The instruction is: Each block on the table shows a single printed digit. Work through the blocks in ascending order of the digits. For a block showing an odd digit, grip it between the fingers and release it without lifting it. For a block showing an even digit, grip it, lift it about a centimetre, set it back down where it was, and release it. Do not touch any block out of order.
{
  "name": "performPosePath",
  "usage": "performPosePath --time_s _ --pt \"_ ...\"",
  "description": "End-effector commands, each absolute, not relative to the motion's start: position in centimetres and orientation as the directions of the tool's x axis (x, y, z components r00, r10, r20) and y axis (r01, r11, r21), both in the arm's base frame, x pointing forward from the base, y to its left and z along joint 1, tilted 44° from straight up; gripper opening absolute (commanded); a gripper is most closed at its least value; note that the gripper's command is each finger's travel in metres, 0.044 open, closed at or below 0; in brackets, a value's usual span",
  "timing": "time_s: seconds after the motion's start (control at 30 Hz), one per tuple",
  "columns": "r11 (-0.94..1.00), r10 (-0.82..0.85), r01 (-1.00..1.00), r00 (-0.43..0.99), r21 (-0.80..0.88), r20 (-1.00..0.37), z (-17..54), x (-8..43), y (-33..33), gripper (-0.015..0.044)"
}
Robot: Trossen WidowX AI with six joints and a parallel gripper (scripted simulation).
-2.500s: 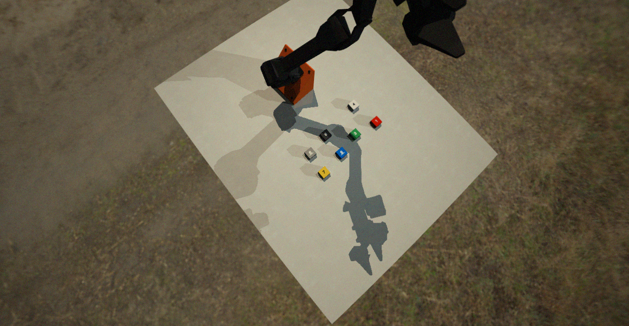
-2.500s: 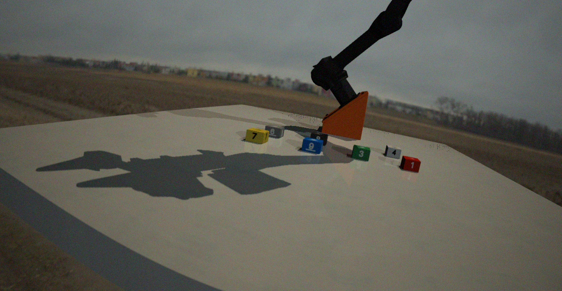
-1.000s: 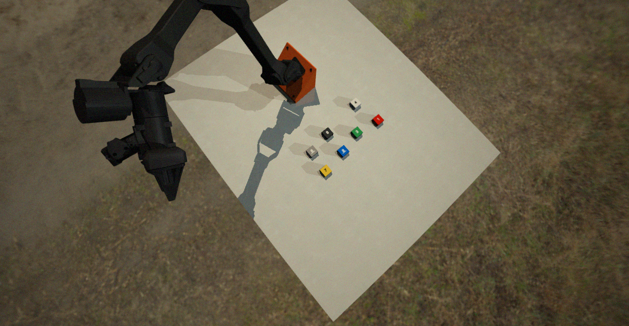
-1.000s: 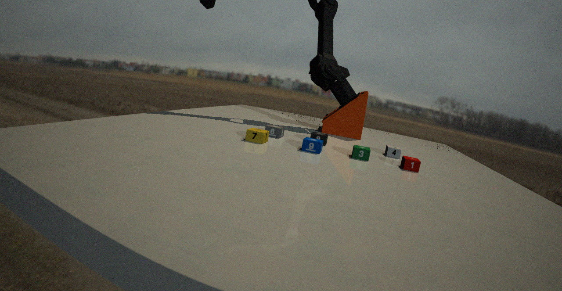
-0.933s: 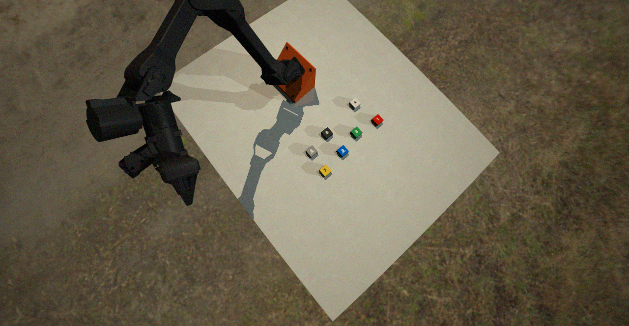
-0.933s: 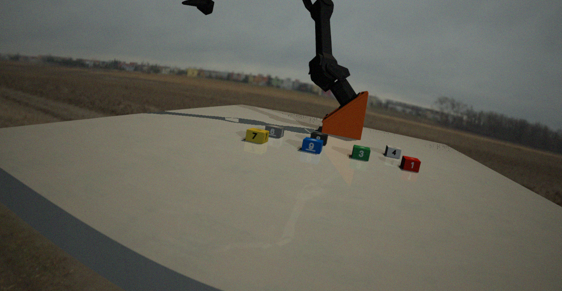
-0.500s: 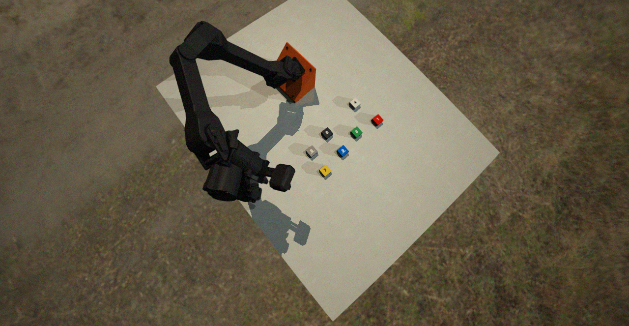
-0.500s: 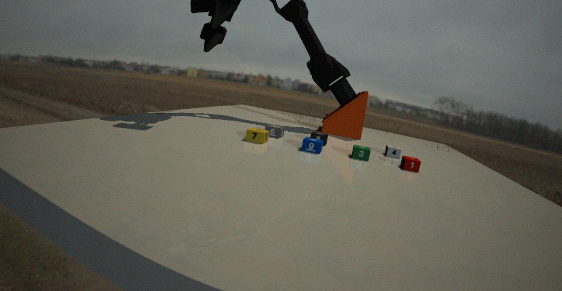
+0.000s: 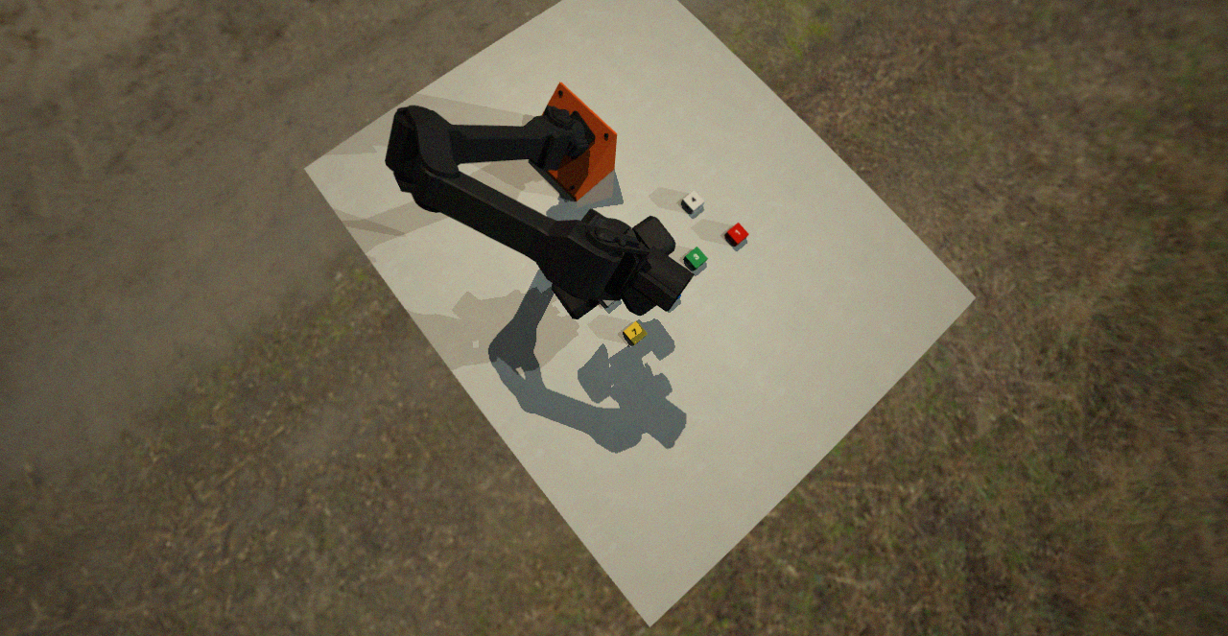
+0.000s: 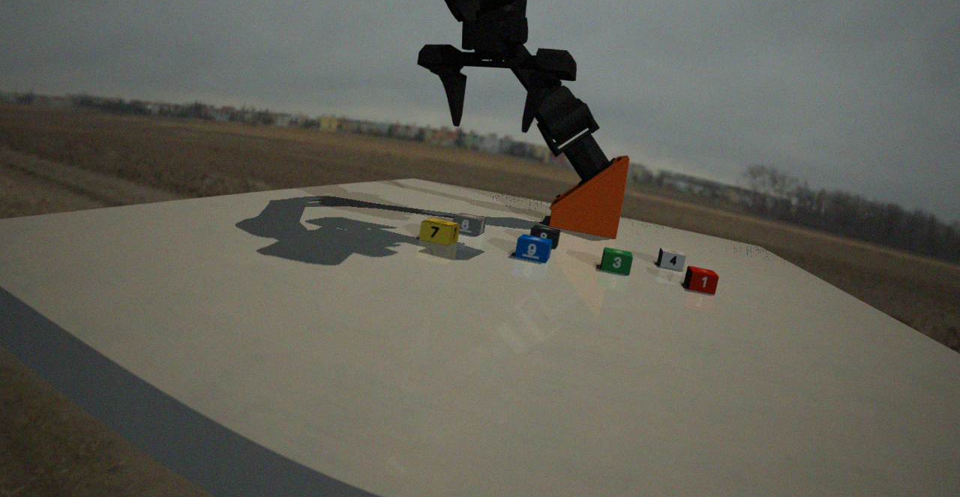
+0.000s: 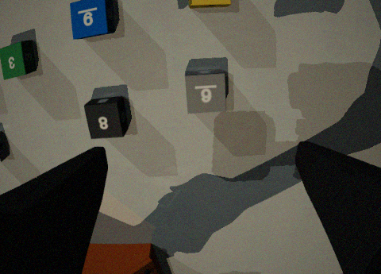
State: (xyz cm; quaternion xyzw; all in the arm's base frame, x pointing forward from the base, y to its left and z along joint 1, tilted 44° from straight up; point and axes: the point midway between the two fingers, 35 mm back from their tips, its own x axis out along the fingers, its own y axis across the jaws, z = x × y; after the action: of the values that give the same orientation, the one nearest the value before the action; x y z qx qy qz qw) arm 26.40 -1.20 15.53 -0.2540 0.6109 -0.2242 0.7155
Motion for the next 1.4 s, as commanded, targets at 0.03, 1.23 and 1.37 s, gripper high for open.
performPosePath --time_s 0.03,1.23,1.37 --pt "0.727 -0.673 -0.057 0.141 -0.684 -0.727 15.1 25.9 -1.0 0.0400" --pt "0.730 -0.670 -0.058 0.139 -0.681 -0.729 8.6 23.7 5.5 0.0400" --pt "0.730 -0.670 -0.058 0.139 -0.681 -0.729 8.6 23.7 5.5 0.0400"
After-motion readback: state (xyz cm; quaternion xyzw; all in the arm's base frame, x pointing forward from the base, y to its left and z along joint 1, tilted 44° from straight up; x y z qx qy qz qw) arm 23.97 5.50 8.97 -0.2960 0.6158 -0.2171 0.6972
